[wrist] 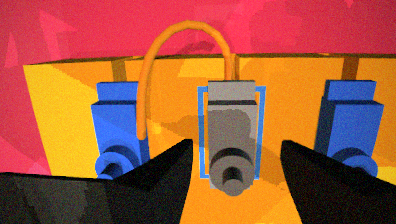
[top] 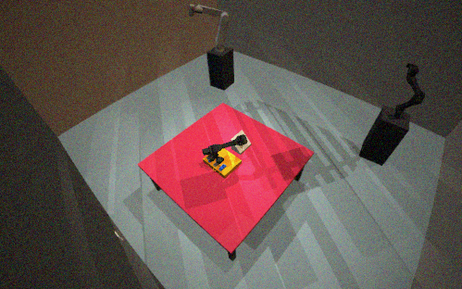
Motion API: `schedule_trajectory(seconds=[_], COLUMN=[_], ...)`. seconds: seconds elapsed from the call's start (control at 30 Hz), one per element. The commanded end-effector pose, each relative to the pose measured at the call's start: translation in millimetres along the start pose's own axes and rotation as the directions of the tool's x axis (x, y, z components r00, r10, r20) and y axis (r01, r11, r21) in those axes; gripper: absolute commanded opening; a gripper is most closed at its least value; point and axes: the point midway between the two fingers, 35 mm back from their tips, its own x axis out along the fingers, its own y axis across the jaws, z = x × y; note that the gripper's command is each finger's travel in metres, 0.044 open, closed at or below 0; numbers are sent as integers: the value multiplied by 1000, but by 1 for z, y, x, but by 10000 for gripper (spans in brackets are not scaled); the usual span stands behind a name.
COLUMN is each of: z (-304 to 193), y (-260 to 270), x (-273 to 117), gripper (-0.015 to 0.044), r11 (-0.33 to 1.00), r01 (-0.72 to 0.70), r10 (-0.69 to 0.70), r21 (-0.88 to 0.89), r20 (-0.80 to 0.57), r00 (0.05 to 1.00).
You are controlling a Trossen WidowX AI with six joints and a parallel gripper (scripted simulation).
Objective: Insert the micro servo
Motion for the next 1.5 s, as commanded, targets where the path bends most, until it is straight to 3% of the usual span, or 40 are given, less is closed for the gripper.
schedule_trajectory(seconds=[0.0,0.2,0.47,0.73,1.47], z=[-20,-97,-107,-105,-105], y=[-3,-3,-1,-1,-1], x=[-15,-60,-66,-112,-112], gripper=[292,440,440,440,440], r11=[1000,1000,1000,1000,1000], r01=[8,8,5,4,4], r10=[-8,-8,-5,-4,-4], r21=[4,2,1,10,10], r20=[-4,-15,-16,-9,-9], r00=[1000,1000,1000,1000,1000])
